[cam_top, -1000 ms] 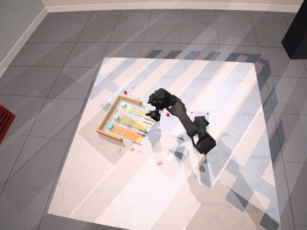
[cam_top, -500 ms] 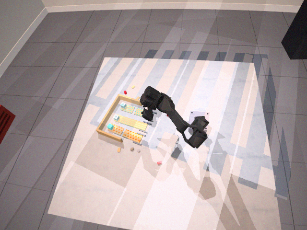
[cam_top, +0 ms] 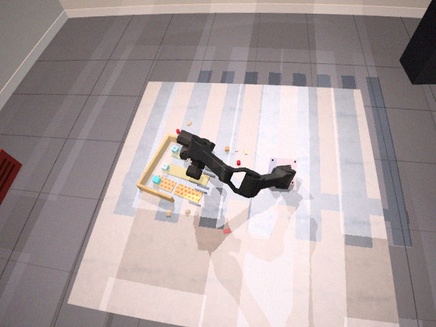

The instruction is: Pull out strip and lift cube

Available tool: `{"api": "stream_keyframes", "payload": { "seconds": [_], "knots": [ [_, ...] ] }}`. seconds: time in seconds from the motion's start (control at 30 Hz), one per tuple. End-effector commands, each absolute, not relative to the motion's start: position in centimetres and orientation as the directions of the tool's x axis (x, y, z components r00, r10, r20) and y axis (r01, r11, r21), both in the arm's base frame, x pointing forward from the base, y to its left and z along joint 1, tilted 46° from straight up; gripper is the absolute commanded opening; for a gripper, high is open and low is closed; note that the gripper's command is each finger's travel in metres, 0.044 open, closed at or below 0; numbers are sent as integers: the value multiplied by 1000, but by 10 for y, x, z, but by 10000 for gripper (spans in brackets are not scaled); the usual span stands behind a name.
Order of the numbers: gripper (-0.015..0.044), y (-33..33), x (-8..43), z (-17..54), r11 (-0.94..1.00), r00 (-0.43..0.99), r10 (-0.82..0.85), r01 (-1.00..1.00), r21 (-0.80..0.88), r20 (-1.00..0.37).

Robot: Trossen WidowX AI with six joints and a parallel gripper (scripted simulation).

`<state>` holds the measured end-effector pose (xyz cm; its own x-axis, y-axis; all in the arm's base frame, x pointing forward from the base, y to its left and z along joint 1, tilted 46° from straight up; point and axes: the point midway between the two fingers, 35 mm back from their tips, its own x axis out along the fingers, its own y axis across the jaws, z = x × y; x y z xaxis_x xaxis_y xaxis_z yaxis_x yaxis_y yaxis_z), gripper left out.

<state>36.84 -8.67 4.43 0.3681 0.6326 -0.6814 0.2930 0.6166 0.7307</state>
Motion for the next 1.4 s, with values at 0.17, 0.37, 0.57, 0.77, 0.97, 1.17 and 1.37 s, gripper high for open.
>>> {"api": "stream_keyframes", "payload": {
  "seconds": [0.17, 0.37, 0.57, 0.77, 0.97, 1.17, 1.37],
  "knots": [
    [0, -61, 375, 35, 631, 148, 697, 335, 699, -701],
    [0, -60, 376, 32, 632, 148, 697, 335, 699, -701],
    [0, -53, 378, 25, 632, 149, 697, 336, 699, -702],
    [0, -46, 380, 18, 632, 149, 697, 336, 699, -702],
    [0, -40, 382, 10, 632, 149, 697, 335, 699, -701],
    [0, -33, 383, 3, 631, 149, 697, 335, 699, -701],
    [0, -26, 385, -4, 631, 149, 698, 335, 700, -700]
  ]
}}
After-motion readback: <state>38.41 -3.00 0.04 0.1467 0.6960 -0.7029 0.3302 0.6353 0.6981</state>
